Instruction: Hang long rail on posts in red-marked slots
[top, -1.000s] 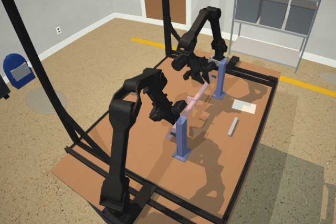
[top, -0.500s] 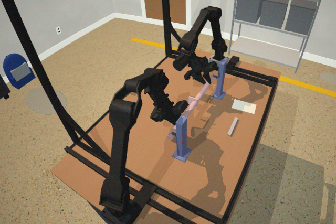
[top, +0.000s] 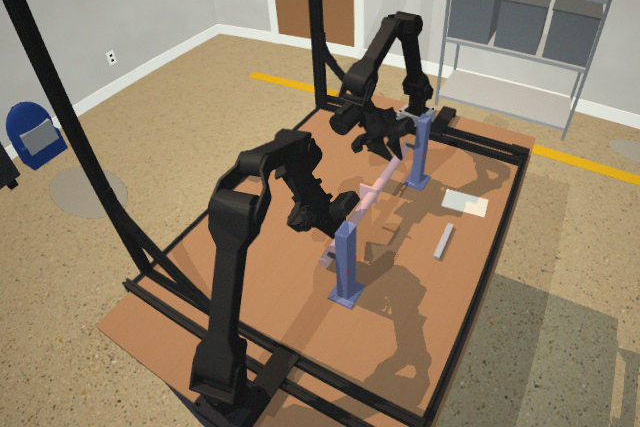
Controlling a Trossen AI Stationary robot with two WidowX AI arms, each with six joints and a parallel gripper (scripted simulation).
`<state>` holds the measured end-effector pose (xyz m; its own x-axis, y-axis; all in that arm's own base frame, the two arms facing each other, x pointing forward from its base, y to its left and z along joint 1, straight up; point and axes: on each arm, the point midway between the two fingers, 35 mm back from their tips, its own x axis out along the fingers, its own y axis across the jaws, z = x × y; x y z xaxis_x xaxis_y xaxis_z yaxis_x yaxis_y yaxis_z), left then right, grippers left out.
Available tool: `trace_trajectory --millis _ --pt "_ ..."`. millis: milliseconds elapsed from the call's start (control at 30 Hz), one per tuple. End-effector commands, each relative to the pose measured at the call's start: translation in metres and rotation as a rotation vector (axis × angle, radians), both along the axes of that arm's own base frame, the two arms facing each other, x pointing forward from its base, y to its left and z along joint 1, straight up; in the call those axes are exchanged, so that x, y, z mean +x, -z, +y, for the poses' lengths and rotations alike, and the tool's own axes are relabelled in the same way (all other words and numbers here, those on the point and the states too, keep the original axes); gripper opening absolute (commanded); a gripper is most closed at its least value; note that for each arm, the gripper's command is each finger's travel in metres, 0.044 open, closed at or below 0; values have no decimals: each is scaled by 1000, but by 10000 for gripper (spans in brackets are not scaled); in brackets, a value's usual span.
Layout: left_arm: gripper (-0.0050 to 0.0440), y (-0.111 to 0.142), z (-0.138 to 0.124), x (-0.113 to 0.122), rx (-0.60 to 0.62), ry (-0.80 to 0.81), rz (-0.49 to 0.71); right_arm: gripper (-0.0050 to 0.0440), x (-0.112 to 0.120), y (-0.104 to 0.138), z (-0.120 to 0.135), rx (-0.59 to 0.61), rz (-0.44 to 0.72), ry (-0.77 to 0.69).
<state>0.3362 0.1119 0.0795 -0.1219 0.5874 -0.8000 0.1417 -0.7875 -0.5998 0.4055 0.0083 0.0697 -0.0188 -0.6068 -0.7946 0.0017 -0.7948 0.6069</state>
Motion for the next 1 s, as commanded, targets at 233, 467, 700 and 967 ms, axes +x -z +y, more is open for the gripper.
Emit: trace_trajectory --millis 233,467,700,967 --pt "0 -2 10 -2 11 1 1 0 0 -5 -8 -2 -4 -3" --pt "0 -1 16 -3 11 2 1 0 0 -6 -14 -2 -4 -1" --pt "0 -1 20 -4 11 3 1 0 0 -6 -19 -2 -4 0" --pt "0 -1 23 -4 11 4 1 0 0 -6 -21 -2 -4 0"
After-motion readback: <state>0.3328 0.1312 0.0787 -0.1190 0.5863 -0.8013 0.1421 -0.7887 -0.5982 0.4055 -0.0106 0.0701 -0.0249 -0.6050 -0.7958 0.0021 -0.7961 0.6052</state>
